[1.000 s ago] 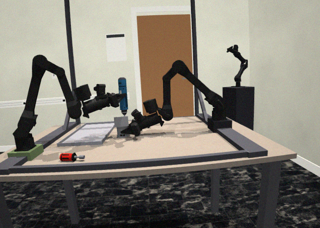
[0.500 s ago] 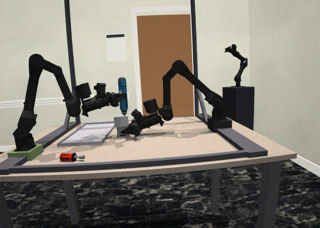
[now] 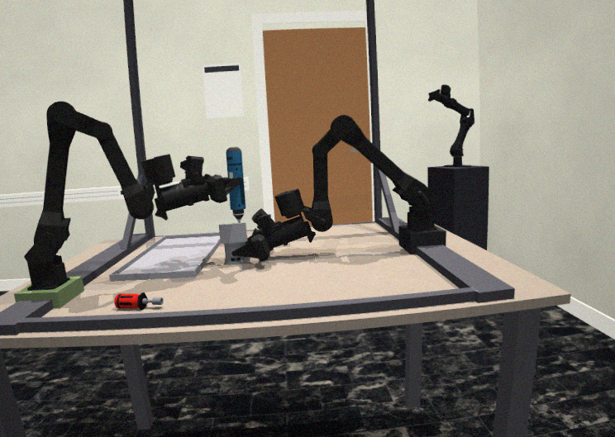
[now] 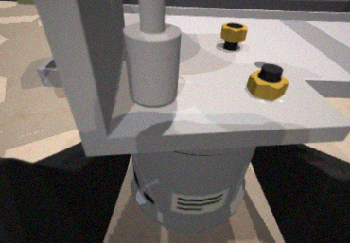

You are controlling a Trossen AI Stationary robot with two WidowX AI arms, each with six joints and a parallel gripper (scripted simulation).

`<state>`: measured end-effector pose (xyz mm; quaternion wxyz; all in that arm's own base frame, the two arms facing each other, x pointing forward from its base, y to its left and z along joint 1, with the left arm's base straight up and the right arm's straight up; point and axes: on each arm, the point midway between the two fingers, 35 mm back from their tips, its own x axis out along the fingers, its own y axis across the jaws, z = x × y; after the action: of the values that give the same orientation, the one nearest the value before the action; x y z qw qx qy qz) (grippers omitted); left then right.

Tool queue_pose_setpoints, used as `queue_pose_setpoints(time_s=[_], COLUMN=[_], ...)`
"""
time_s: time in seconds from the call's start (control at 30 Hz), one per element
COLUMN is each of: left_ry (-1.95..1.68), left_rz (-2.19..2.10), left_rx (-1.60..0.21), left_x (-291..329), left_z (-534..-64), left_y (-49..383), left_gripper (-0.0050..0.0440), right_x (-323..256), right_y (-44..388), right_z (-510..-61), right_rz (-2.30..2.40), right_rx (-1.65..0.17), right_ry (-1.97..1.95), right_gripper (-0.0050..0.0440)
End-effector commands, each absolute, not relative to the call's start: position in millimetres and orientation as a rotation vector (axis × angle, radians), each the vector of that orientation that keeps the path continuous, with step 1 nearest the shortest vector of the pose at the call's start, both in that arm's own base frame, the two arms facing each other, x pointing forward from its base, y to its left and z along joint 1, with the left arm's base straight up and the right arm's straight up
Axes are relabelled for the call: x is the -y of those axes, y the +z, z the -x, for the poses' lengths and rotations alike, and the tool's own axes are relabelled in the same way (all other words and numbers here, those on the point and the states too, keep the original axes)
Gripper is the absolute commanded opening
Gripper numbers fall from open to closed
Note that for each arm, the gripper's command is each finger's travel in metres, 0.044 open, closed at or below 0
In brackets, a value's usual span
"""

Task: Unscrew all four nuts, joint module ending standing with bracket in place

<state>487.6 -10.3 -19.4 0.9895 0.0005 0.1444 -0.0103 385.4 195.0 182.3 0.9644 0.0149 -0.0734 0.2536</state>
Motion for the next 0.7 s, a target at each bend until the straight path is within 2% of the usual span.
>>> queue_pose_setpoints(time_s=[0.0,0.67], left_ry=[-0.021,-0.021], left_rz=[-0.003,-0.003], left_rx=[-0.254,-0.254], left_x=[10.3,10.3], left_z=[-492.6,-492.6], left_y=[-5.1,-5.1], left_gripper=[0.0242,0.0242], right_x=[-192.0,-190.5], right_y=[187.3,194.9], right_z=[-387.8,-388.9], right_rz=[-0.026,-0.029], right_rx=[0.155,0.167], right_ry=[0.507,0.507], right_gripper=[0.0163,0.0163])
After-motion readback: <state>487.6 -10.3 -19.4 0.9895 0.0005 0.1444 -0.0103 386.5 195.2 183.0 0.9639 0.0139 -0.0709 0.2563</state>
